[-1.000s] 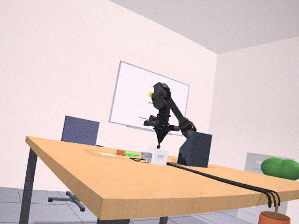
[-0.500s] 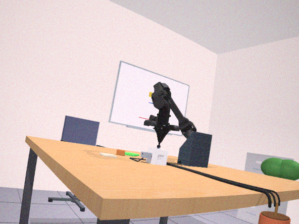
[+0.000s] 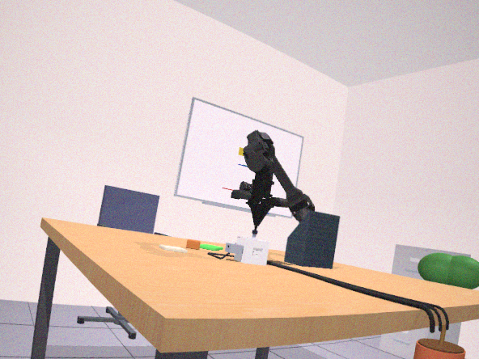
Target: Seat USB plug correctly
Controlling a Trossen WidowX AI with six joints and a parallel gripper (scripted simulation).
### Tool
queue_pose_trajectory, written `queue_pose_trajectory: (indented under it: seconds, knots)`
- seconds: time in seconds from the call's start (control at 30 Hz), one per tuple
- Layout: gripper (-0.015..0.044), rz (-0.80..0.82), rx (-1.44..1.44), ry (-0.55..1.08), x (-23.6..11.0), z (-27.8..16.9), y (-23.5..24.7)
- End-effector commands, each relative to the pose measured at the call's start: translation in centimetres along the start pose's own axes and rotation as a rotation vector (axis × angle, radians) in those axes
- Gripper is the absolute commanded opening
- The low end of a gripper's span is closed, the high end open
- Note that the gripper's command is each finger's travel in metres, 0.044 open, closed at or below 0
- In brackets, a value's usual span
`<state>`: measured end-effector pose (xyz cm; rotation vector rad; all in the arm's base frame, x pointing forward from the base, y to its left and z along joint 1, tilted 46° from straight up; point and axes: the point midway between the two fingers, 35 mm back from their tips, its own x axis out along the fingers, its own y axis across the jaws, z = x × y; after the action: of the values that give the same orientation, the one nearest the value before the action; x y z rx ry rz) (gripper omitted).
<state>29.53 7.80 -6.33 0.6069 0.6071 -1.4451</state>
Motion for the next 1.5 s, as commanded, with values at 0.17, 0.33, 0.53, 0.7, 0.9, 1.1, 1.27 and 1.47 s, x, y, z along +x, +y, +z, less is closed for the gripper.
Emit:
queue_pose_trajectory:
  seconds: [0.17, 0.33, 0.53, 0.7, 0.9, 1.1, 1.27, 1.47]
  knots:
    - [0.0000, 0.004, 0.006, 0.006, -0.9, -0.1, 0.2]
    - [0.0000, 0.004, 0.006, 0.006, -1.2, -0.1, 0.2]
    - [0.0000, 0.004, 0.006, 0.006, -1.6, -0.1, 0.2]
    - [0.0000, 0.004, 0.006, 0.006, -1.9, -0.1, 0.2]
    - [0.0000, 0.003, 0.004, 0.005, -1.9, -0.1, 0.1]
    - [0.0000, 0.002, -0.081, 0.002, -1.8, -0.1, 0.1]
    - [0.0000, 0.002, -0.221, 0.001, -1.7, 0.0, 0.0]
    - [0.0000, 0.002, -0.380, 0.001, -1.7, 0.0, 0.0]
